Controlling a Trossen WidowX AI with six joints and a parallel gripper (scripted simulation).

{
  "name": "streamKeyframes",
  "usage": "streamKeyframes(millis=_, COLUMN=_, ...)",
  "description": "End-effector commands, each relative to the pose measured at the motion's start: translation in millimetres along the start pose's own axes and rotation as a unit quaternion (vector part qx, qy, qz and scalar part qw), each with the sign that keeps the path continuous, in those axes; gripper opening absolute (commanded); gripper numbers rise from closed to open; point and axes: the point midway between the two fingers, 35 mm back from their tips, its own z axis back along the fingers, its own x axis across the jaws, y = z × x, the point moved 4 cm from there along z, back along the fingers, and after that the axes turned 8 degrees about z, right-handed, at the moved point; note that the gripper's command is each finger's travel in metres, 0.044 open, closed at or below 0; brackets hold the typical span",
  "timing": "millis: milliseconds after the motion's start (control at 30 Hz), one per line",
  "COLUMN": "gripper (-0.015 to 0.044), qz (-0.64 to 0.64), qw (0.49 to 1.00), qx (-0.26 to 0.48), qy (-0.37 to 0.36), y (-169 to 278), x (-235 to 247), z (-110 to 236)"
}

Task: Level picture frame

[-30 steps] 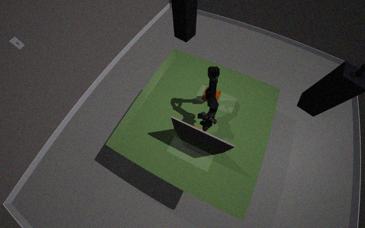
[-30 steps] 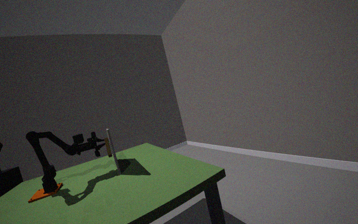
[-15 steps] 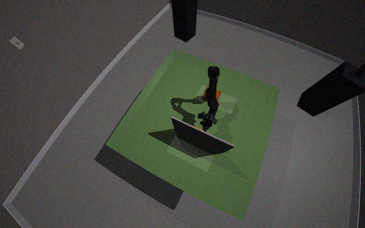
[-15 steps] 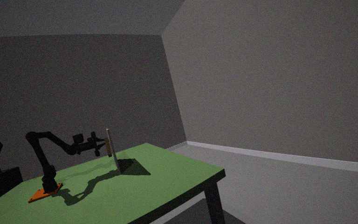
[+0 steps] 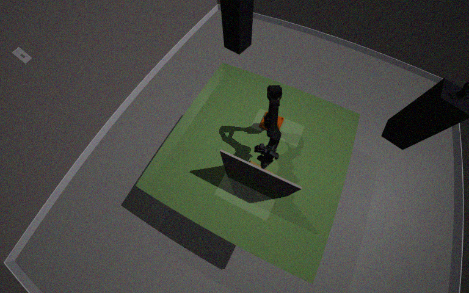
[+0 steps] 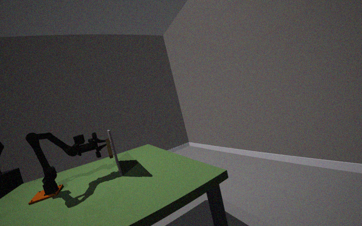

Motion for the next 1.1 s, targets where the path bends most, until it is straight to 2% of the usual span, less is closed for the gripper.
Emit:
streamKeyframes(millis=0, gripper=0.0, qz=-0.006, qw=1.0, qx=-0.005, qy=-0.008, y=-2.0, x=5.0, z=-0.5)
streamKeyframes(millis=1067, gripper=0.0, qz=-0.006, qw=1.0, qx=-0.005, qy=-0.008, y=-3.4, x=2.3, z=-0.5)
